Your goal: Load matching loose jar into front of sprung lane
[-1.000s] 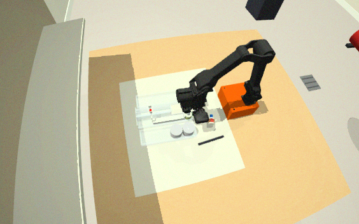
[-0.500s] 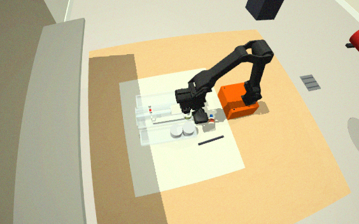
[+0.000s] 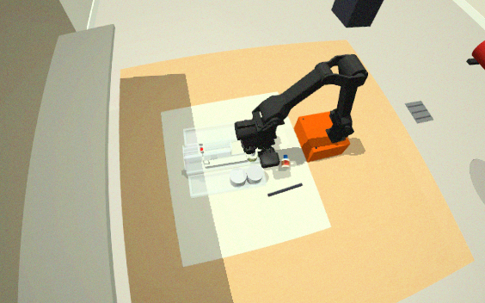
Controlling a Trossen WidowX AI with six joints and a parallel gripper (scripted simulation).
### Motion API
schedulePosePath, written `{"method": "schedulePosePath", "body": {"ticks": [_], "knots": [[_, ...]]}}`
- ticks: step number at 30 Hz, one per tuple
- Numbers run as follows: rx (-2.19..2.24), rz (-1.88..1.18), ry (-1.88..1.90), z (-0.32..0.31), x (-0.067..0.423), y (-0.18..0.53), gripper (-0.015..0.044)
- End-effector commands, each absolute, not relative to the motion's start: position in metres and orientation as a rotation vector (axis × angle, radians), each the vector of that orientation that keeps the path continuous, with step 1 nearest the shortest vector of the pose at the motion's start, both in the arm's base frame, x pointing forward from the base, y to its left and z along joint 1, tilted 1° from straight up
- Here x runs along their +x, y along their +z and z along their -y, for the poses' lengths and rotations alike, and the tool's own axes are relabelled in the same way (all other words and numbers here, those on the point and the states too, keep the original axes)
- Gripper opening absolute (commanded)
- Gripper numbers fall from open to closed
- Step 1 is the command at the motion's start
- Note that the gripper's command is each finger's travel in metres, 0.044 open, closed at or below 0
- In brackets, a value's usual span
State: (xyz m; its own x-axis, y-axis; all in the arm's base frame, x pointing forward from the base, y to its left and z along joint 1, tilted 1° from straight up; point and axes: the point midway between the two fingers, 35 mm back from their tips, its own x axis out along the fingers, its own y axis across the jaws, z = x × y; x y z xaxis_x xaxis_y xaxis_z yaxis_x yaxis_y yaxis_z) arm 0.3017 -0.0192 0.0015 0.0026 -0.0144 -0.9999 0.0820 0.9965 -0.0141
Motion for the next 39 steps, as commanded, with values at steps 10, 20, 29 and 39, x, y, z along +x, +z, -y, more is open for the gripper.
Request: {"method": "schedulePosePath", "body": {"ticks": [10,20,29,39], "knots": [[0.056,-1.543,-0.075,0.020,0.315,0.004,0.0000],[0.056,-1.543,-0.075,0.020,0.319,0.005,0.0000],[0.056,-1.542,-0.075,0.021,0.323,0.005,0.0000],[0.056,-1.542,-0.075,0.021,0.328,0.006,0.0000]]}}
